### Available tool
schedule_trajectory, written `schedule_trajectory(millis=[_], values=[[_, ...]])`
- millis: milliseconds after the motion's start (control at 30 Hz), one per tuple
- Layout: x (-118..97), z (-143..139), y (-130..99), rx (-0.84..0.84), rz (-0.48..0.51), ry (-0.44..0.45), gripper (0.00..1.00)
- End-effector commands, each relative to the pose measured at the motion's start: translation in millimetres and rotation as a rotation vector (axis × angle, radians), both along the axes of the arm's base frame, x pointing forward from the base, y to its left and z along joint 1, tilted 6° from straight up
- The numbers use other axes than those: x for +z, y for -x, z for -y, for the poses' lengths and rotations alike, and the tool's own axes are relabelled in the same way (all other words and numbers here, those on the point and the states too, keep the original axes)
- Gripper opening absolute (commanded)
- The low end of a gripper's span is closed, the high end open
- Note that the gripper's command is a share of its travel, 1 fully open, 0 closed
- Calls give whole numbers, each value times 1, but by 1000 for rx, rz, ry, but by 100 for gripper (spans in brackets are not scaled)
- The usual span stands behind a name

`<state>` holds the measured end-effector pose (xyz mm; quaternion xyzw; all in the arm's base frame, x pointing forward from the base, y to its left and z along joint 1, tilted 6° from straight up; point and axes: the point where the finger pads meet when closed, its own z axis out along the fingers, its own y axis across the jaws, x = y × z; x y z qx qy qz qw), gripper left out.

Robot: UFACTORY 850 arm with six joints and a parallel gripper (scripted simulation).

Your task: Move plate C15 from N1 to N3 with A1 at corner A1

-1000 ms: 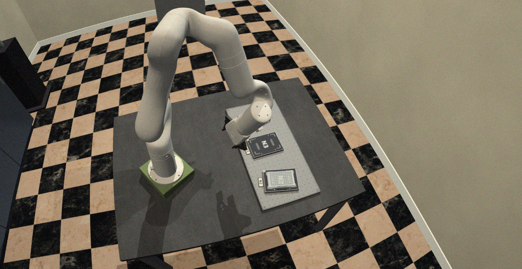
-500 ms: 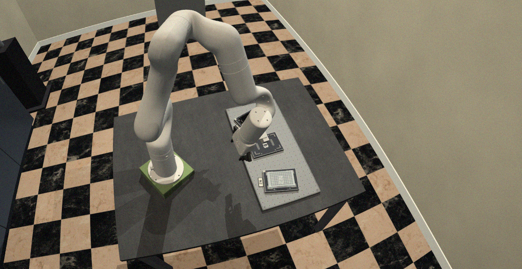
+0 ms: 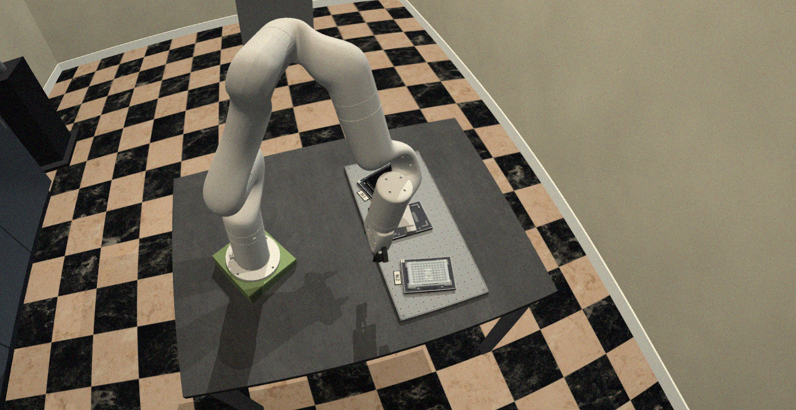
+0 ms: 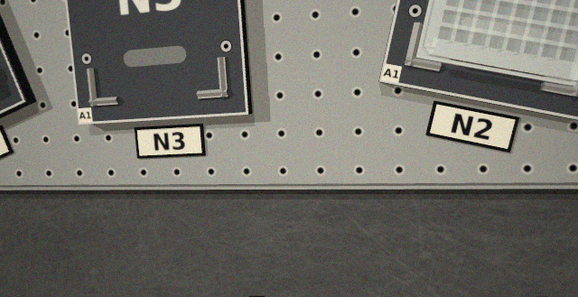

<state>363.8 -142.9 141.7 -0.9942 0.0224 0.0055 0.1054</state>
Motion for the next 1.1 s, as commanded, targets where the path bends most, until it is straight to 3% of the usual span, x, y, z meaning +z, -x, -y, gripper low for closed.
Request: schedule_trajectory(millis=[0,100,300,433,533,1067], values=[[-4,18,-5,-42,11,31,100],[-7,33,-8,-121,34,83,100],[-9,48,-11,-121,34,83,100],[-12,68,-13,-228,70,148,100],[-14,83,-16,-228,70,149,100],[-14,83,-16,-228,70,148,100]])
